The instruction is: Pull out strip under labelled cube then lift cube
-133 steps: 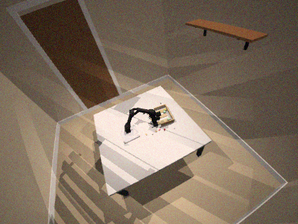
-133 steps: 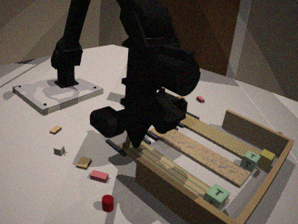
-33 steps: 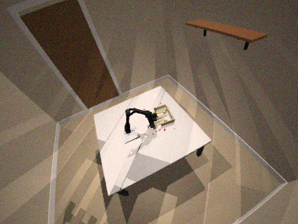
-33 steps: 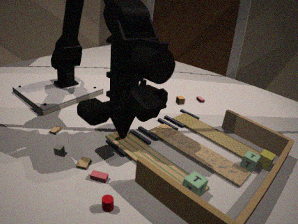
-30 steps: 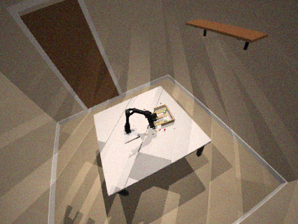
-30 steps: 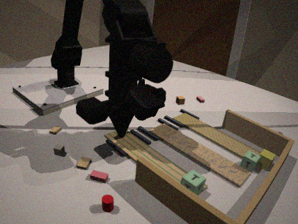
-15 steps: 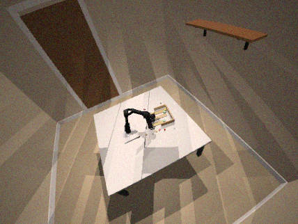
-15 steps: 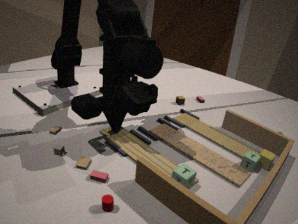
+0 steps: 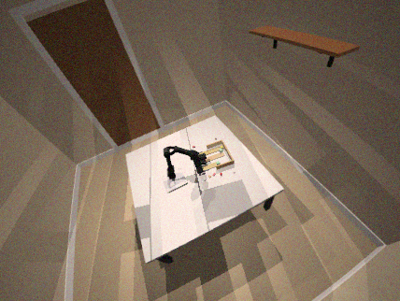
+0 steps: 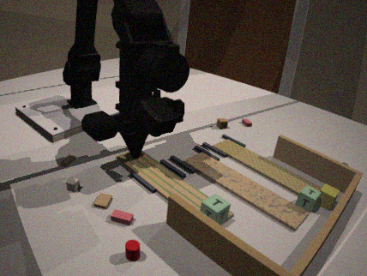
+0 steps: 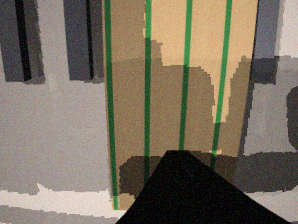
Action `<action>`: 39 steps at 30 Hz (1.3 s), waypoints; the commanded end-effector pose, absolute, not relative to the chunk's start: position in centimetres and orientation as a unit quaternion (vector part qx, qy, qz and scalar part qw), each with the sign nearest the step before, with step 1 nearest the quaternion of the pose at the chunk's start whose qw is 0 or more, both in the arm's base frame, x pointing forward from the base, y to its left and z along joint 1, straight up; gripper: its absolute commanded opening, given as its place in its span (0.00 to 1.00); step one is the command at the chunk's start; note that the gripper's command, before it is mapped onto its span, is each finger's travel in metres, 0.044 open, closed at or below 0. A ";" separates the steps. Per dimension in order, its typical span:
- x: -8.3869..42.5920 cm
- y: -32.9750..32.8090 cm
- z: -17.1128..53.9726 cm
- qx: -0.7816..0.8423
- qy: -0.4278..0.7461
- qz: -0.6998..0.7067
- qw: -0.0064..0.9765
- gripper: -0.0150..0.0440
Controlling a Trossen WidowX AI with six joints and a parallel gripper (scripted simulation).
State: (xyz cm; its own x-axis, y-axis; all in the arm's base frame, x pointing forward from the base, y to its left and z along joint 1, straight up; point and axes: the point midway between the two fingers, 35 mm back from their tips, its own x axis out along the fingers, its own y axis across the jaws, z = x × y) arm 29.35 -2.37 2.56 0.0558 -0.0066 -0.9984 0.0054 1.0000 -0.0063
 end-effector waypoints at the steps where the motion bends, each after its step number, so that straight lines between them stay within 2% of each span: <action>1: 28.0 -2.4 1.8 0.000 0.699 -0.003 0.715 0.25; 39: 22.5 -2.5 1.6 0.000 0.701 -0.003 0.714 0.25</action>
State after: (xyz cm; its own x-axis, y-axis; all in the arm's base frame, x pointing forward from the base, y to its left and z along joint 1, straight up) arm 23.83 -2.52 2.38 0.0553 -0.0079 -0.9984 0.0051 1.0000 -0.0077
